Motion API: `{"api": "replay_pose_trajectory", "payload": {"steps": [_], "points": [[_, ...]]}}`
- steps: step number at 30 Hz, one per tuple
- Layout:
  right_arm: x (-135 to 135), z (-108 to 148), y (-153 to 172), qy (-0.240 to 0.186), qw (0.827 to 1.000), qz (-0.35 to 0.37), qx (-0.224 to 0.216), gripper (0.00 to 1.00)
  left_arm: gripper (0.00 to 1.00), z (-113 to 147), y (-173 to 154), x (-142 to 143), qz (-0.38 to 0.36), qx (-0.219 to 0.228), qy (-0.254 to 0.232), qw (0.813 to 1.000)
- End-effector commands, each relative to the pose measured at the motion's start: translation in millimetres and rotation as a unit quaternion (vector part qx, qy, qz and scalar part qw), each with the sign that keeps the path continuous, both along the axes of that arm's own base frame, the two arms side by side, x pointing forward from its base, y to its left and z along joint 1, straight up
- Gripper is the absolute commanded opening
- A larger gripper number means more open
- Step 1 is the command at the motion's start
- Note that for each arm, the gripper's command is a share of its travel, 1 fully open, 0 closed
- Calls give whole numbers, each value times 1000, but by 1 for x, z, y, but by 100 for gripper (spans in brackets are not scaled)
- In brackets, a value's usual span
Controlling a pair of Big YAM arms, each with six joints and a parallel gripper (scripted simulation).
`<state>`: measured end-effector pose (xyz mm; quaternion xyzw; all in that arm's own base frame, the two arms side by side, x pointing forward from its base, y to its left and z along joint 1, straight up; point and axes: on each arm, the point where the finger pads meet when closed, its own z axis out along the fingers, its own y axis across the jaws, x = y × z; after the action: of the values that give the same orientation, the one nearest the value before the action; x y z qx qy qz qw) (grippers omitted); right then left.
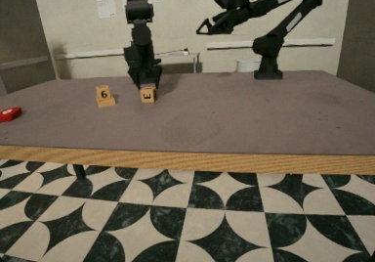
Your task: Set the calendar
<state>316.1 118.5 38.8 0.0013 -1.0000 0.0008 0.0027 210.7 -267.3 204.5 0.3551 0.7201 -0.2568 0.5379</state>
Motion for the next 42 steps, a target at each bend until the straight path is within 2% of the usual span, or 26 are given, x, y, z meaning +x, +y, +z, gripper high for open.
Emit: {"api": "replay_pose_trajectory", "payload": {"steps": [1,3,6,8,9,17,25,26,31,32,34,35,42], "points": [[-2,-11,-5,5,1000,-9,-2,69,100,11,-3,3,3,-11,-1,1000],[6,-9,-2,-4,1000,-9,1,69,100,11,-3,3,3,-11,-1,1000],[-3,-19,-5,6,1000,-9,-3,69,100,11,-3,3,3,-11,-1,1000],[-3,-19,-5,6,1000,-9,-3,69,100,11,-3,3,3,-11,-1,1000],[6,-14,-2,-4,1000,-9,1,69,100,11,-3,3,3,-11,-1,1000],[-1,-31,-4,3,1000,-9,-2,69,100,11,-3,3,3,-11,-1,1000],[8,-23,-1,-12,1000,-9,4,69,100,11,-3,3,3,-11,-1,1000],[6,-23,-2,-8,1000,-9,2,61,100,11,-3,3,3,-11,-1,1000],[6,-23,-2,-8,1000,-9,2,56,100,11,-3,3,3,-11,-1,1000],[6,-23,-2,-8,1000,-9,2,52,100,11,-3,3,3,-11,-1,1000],[4,-23,1,-7,1000,-4,2,52,100,11,-3,3,3,-11,-1,1000],[4,-23,1,-7,1000,-4,2,48,100,11,-3,3,3,-11,-1,1000],[6,-18,2,-16,1000,-10,6,44,100,11,-3,3,3,-11,-1,1000]]}}
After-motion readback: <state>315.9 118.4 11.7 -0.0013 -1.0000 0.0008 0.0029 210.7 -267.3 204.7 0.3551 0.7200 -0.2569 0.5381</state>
